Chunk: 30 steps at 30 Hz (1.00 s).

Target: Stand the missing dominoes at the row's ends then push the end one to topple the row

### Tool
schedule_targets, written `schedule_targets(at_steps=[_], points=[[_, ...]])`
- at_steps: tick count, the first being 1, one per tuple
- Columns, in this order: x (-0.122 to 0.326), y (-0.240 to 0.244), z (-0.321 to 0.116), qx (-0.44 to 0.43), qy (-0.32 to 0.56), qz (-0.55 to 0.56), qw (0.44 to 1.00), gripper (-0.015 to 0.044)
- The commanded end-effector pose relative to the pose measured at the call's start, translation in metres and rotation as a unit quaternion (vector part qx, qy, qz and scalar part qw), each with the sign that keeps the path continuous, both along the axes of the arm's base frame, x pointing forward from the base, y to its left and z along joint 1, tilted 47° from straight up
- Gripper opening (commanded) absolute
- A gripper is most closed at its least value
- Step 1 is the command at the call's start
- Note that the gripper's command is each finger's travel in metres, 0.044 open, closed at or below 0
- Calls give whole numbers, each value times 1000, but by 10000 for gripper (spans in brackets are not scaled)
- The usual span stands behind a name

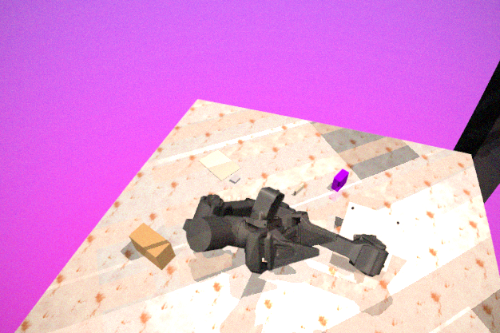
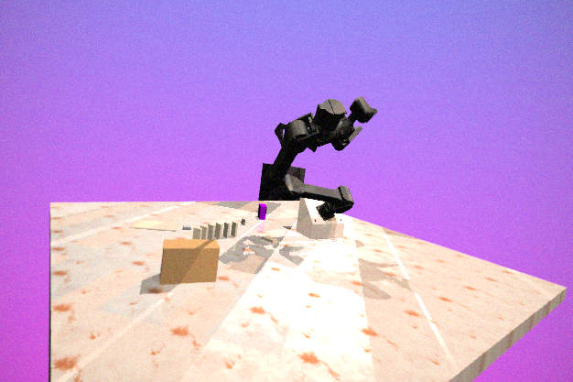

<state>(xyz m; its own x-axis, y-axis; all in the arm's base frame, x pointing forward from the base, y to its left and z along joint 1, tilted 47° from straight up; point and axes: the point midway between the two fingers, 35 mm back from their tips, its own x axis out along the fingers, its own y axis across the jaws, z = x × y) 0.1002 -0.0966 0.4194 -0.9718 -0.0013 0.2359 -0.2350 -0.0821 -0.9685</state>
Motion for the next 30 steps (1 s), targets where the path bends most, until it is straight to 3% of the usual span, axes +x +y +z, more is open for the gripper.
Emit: schedule_targets(at_steps=[1,9,16,20,23,30], points=[[-2,0,1,-3,-1,-3,1000,426],[-86,18,19,-133,-64,-126,981,440],[-146,70,22,-235,-96,-239,937,440],[-166,100,18,-303,-98,-294,901,440],[-163,113,19,-295,-81,-324,895,440],[-174,199,-4,-456,-46,-442,772,440]])
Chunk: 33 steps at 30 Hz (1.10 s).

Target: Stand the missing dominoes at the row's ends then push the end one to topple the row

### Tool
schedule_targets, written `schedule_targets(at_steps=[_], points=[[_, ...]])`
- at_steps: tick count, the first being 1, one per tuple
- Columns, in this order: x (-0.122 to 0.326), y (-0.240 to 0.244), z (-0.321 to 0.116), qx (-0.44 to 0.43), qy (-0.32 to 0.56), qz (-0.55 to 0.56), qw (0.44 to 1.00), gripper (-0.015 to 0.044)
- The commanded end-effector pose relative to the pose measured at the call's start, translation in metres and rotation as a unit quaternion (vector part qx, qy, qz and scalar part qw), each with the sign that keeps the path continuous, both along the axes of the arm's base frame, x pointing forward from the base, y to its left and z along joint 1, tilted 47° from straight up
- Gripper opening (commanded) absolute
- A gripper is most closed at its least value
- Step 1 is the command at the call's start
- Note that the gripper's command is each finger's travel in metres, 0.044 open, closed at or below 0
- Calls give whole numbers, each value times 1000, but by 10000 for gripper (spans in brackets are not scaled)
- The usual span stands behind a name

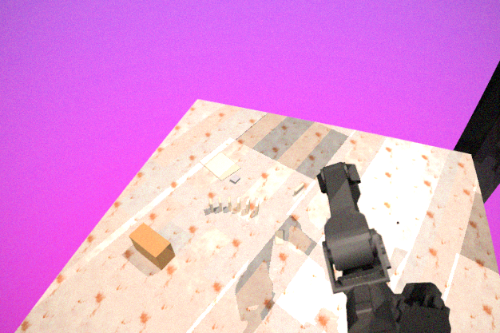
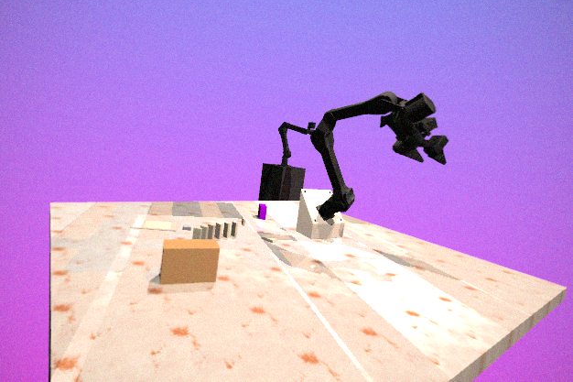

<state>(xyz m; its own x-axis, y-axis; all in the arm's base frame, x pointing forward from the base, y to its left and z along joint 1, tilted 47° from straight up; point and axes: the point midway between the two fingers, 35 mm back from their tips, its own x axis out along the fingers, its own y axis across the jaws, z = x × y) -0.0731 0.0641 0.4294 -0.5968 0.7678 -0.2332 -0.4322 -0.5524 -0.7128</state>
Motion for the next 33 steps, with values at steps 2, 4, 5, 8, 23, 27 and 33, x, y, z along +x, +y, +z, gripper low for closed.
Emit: schedule_targets(at_steps=[2,4,5,8,23,27,33], points=[[7,62,-23,-111,40,-115,986,440],[19,85,-33,-152,68,-170,971,440],[26,95,-38,-172,83,-198,961,440],[52,124,-56,-226,132,-280,924,440],[242,153,-175,-378,436,-586,568,440],[288,124,-210,-379,524,-626,436,440],[337,61,-263,-345,643,-645,226,440]])
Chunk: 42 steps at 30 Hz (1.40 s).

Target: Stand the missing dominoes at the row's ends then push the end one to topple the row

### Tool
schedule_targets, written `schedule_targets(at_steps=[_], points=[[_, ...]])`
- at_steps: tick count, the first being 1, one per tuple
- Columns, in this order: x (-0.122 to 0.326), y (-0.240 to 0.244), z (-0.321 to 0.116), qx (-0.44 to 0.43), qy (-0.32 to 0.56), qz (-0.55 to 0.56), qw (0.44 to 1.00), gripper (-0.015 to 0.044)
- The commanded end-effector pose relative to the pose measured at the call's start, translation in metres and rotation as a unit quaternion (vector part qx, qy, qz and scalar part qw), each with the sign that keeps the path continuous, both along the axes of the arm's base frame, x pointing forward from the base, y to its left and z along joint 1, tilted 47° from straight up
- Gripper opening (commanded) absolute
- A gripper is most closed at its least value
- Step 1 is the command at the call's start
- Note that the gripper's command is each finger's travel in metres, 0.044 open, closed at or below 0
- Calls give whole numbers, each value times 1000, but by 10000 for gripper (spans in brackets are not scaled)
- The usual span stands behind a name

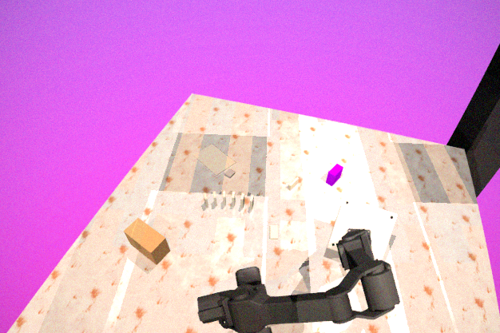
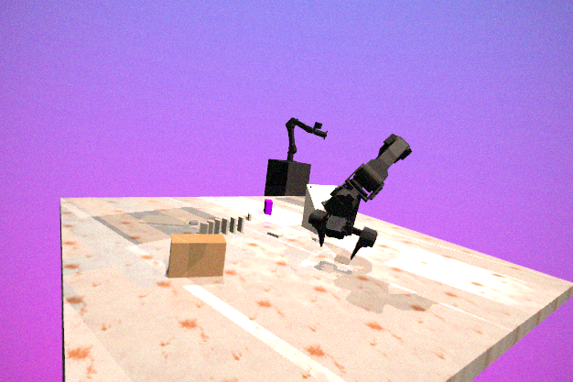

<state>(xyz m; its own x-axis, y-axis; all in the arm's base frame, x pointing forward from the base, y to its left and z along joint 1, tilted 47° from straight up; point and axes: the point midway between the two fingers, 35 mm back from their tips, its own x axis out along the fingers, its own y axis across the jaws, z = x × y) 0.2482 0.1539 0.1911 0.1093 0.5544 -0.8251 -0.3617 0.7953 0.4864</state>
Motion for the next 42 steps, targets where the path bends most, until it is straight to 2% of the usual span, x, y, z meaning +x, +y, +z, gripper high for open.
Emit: schedule_targets(at_steps=[1,5,9,16,20,27,34,42], points=[[21,-39,-32,6,78,-115,990,440],[35,-77,-60,21,153,-219,963,440],[41,-128,-94,51,245,-344,905,440],[22,-211,-151,133,389,-533,740,440],[0,-242,-174,182,446,-601,638,440],[-1,-242,-177,185,448,-604,633,440],[12,-202,-217,186,448,-603,633,440],[12,-194,-223,186,449,-603,633,440]])
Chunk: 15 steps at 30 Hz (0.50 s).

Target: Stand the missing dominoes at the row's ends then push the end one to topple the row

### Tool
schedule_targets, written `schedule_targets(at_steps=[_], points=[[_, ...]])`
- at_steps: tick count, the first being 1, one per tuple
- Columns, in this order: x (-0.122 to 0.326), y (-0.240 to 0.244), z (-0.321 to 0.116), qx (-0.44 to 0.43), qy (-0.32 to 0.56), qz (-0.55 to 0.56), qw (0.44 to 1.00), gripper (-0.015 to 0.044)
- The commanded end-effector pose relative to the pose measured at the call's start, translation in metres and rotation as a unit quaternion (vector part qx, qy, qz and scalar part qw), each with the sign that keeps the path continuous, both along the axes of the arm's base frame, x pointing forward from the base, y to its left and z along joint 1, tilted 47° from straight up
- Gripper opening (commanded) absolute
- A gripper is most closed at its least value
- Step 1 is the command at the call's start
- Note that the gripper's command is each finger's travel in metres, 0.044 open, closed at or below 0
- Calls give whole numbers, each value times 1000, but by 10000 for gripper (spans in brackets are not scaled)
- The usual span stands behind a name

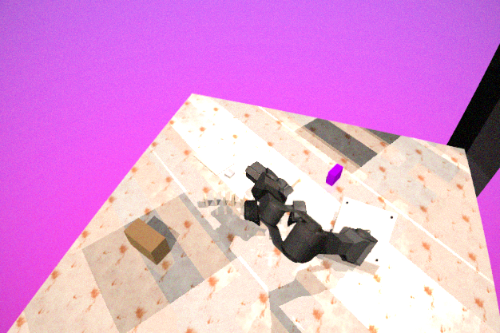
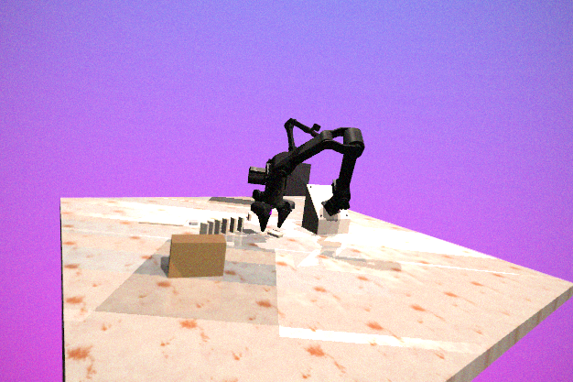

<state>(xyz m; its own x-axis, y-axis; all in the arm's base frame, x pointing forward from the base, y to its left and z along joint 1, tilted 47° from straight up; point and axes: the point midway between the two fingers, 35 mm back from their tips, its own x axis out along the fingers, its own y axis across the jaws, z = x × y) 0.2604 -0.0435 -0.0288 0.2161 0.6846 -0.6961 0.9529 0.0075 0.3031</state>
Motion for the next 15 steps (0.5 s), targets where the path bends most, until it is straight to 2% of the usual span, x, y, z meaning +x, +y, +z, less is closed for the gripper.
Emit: schedule_targets(at_steps=[1,13,15], points=[[0,4,-4,4,1,-3,1000,440],[2,12,-10,4,1,-3,1000,440],[2,12,-10,4,1,-3,1000,387]])
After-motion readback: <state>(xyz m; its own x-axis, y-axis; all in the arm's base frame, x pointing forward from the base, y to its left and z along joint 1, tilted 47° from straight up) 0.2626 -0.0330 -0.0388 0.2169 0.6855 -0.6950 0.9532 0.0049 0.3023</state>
